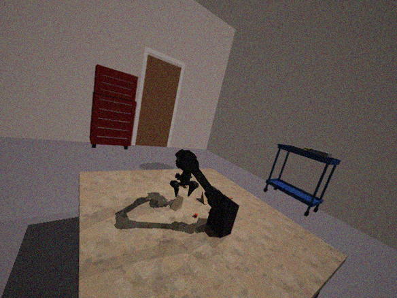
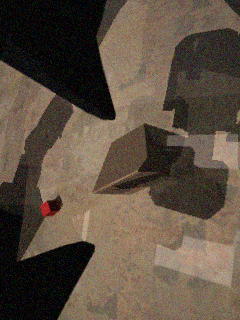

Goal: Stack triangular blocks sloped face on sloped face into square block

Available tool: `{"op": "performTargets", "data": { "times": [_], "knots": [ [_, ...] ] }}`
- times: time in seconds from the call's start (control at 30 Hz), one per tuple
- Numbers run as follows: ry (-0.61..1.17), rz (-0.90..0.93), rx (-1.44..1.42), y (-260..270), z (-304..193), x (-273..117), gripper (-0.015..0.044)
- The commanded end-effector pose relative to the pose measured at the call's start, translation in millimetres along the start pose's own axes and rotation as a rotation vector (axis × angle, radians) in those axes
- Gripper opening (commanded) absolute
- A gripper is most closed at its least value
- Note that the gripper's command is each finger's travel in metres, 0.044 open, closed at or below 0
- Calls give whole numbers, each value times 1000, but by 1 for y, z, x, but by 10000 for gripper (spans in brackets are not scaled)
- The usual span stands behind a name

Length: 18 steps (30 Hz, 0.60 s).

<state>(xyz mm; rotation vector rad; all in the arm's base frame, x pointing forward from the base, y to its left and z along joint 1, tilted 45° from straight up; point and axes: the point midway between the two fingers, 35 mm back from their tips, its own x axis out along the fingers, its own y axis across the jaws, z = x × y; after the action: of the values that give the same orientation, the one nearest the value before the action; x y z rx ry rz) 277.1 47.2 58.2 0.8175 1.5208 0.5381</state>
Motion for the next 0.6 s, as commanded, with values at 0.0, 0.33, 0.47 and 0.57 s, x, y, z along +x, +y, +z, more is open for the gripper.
{"op": "performTargets", "data": {
  "times": [0.0, 0.33, 0.47, 0.57],
  "knots": [
    [28, 109, -666, -6, 9, -10, 440],
    [-2, 186, -1087, -10, 12, -15, 440],
    [-27, 219, -1251, -12, 14, -18, 440],
    [-50, 238, -1380, -13, 15, -20, 440]
  ]
}}
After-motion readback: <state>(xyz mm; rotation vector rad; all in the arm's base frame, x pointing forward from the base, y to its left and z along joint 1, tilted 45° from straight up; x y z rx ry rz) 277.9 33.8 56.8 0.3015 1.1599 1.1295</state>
